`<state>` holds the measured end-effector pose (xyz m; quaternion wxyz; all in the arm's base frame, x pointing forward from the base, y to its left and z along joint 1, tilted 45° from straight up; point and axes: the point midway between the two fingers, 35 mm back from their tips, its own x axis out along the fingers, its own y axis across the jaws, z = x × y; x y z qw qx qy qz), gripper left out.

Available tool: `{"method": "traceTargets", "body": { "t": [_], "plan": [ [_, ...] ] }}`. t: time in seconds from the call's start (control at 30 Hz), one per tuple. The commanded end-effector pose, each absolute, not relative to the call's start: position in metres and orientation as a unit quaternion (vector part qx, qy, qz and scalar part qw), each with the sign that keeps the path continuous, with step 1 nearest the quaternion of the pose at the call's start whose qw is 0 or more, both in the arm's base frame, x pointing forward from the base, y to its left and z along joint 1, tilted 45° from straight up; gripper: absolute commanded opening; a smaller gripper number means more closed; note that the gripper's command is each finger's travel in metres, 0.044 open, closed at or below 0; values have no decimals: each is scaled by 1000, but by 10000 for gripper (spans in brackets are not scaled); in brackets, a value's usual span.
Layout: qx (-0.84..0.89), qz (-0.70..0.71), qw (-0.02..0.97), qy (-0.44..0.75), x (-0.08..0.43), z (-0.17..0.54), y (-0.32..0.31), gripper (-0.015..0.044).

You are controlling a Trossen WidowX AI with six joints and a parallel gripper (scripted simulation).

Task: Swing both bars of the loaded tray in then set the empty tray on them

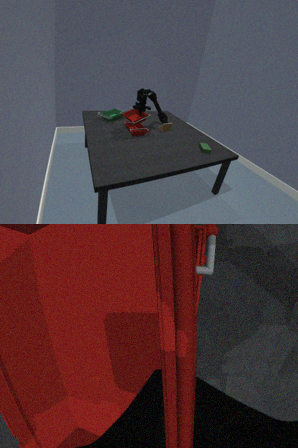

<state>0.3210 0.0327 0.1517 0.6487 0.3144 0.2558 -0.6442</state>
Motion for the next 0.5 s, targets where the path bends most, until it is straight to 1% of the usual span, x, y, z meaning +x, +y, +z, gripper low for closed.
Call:
{"method": "traceTargets", "body": {
  "t": [0.0, 0.47],
  "plan": [
    [317, -651, 645, 245, 322, 145, 28, 0],
    [327, -688, 611, 216, 322, 122, 4, 0]
  ]
}}
